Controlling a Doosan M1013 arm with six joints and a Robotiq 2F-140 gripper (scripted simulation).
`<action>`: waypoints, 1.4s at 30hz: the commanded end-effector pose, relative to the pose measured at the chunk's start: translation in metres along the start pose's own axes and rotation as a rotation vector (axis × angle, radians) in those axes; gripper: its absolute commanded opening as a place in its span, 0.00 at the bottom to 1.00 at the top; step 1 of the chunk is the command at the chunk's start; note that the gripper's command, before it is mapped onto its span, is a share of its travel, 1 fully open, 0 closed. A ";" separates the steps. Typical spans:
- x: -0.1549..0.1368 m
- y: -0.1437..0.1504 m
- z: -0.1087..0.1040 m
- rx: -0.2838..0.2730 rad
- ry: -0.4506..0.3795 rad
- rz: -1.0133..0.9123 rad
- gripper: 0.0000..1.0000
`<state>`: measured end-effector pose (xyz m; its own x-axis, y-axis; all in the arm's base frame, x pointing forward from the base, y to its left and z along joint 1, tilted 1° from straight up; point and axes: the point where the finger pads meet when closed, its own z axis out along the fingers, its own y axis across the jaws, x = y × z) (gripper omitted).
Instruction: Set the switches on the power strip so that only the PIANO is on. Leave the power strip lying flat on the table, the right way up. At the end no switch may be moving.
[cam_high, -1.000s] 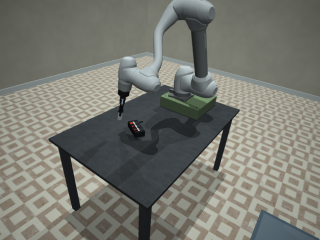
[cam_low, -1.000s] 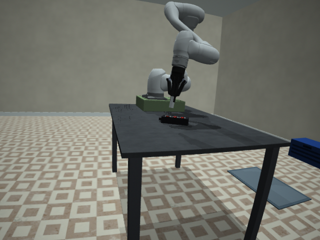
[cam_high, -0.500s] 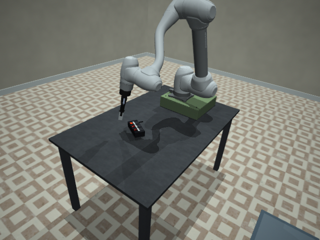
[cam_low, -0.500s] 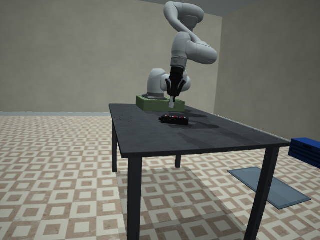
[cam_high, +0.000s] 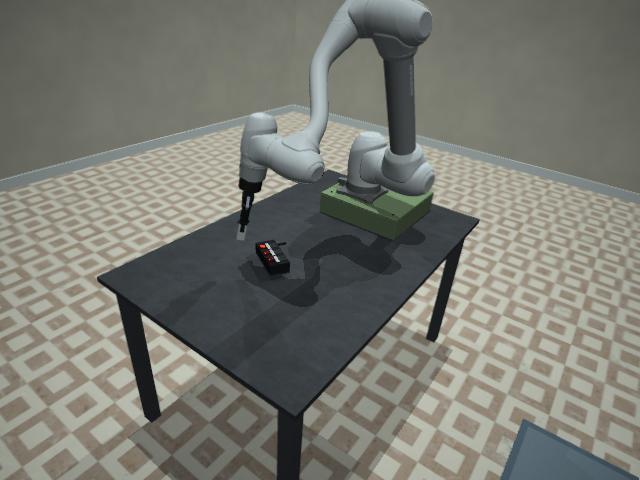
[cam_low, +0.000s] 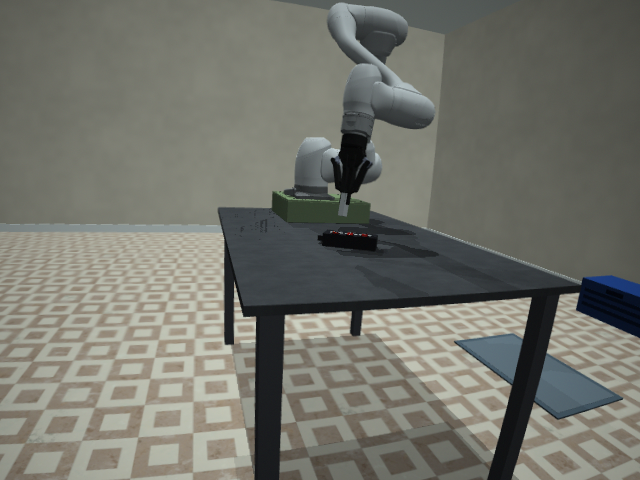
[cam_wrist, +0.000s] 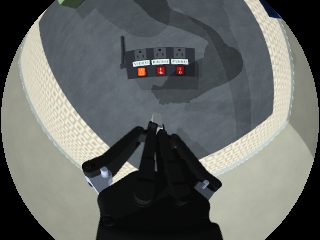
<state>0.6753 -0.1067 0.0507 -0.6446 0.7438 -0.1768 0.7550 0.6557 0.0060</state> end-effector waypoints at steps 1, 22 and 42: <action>-0.001 0.000 -0.001 -0.006 -0.004 -0.002 0.00; -0.001 0.000 -0.001 -0.006 -0.004 -0.002 0.00; 0.005 0.001 0.035 -0.008 0.002 -0.005 0.00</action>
<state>0.6778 -0.1062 0.0418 -0.6453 0.7424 -0.1803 0.7532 0.6577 0.0125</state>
